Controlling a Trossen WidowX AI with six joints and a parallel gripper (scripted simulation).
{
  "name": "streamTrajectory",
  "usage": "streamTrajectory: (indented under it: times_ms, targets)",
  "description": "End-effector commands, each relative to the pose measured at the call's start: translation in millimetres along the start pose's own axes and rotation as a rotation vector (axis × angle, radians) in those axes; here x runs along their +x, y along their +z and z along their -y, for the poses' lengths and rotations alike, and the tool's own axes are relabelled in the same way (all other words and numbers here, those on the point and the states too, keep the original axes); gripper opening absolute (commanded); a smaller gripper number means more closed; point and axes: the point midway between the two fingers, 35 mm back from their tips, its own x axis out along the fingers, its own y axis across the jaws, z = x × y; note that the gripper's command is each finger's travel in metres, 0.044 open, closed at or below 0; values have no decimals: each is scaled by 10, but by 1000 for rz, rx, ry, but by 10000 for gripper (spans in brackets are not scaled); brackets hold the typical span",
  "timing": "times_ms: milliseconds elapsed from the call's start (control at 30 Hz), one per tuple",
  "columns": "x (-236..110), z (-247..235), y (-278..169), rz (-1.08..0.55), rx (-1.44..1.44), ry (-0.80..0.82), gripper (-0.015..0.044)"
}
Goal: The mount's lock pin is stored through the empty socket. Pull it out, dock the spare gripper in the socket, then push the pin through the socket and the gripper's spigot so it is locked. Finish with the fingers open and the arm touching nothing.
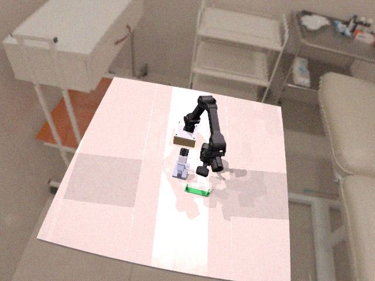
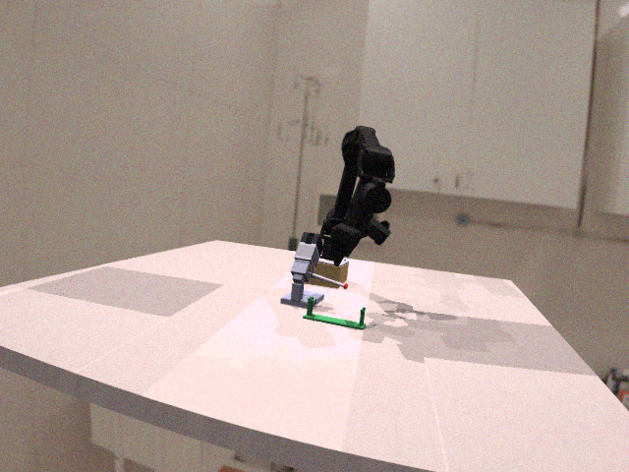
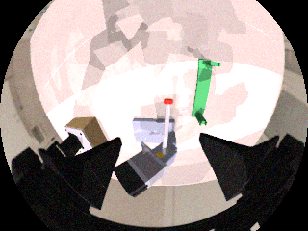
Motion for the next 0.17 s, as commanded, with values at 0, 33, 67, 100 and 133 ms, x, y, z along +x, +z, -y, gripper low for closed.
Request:
streamTrajectory:
  times_ms: [0, 33, 67, 100, 133]
  targets:
    - [0, 4, 1, 1, -1, -2, 440]
    - [0, 4, 1, 1, -1, -2, 440]
    - [0, 4, 1, 1, -1, -2, 440]
    - [0, 4, 1, 1, -1, -2, 440]
    - [0, 4, 1, 1, -1, -2, 440]
